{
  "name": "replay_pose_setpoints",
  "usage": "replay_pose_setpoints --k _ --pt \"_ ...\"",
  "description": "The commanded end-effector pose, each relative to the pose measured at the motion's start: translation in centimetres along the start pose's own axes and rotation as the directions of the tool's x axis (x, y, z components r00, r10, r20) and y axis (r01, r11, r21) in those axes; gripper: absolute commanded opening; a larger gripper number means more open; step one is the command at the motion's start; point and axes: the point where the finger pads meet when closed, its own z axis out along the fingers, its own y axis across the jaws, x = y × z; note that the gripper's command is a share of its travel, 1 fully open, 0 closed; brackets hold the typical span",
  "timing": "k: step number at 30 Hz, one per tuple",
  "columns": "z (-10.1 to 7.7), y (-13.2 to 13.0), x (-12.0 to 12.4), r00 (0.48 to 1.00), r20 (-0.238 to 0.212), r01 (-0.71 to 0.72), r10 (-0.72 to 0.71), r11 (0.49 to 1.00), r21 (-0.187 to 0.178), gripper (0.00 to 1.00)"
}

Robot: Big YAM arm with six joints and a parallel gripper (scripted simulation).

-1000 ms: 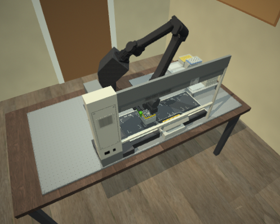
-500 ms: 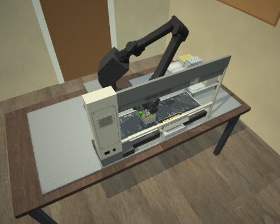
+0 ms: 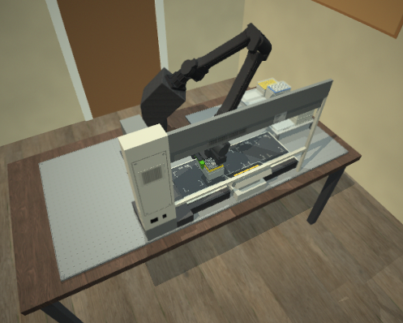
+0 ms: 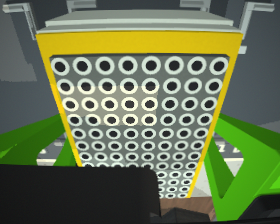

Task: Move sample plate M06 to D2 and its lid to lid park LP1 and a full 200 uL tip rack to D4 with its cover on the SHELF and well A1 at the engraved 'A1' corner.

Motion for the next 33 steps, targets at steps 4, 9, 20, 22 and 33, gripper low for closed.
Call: replay_pose_setpoints --k 4,9,20,22,33 --pt "0.22 0.04 -0.96 1.000 0.020 0.004 -0.004 1.000 0.000 0.00" --pt "0.17 0.25 -1.41 1.000 0.029 0.010 -0.010 1.000 0.000 0.00" --pt "0.51 0.02 -1.04 1.000 0.023 0.003 -0.003 1.000 0.001 0.00" --pt "0.12 0.02 -0.94 1.000 0.022 0.006 -0.006 1.000 0.002 0.00" --pt "0.12 0.01 -0.94 1.000 0.022 0.006 -0.006 1.000 0.002 0.00"
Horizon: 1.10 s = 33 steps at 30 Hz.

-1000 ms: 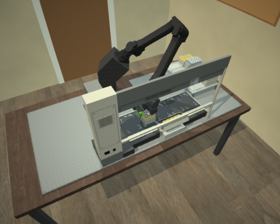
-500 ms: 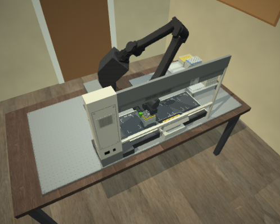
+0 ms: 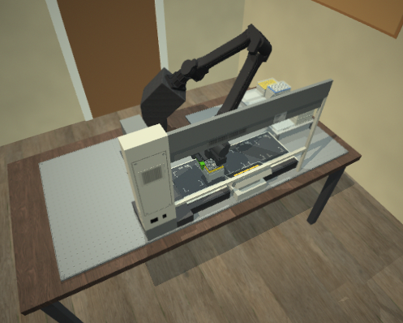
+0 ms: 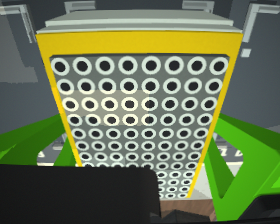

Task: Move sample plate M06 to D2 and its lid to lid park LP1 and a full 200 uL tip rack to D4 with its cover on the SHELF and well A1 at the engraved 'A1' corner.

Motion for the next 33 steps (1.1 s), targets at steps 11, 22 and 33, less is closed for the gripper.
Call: replay_pose_setpoints --k 11,22,33 --pt "-0.44 -0.04 -0.86 1.000 0.022 0.006 -0.006 1.000 0.002 0.00" --pt "-0.44 -0.05 -0.86 1.000 0.022 0.006 -0.006 1.000 0.002 0.00" --pt "-0.44 -0.05 -0.86 1.000 0.022 0.006 -0.006 1.000 0.002 1.00"
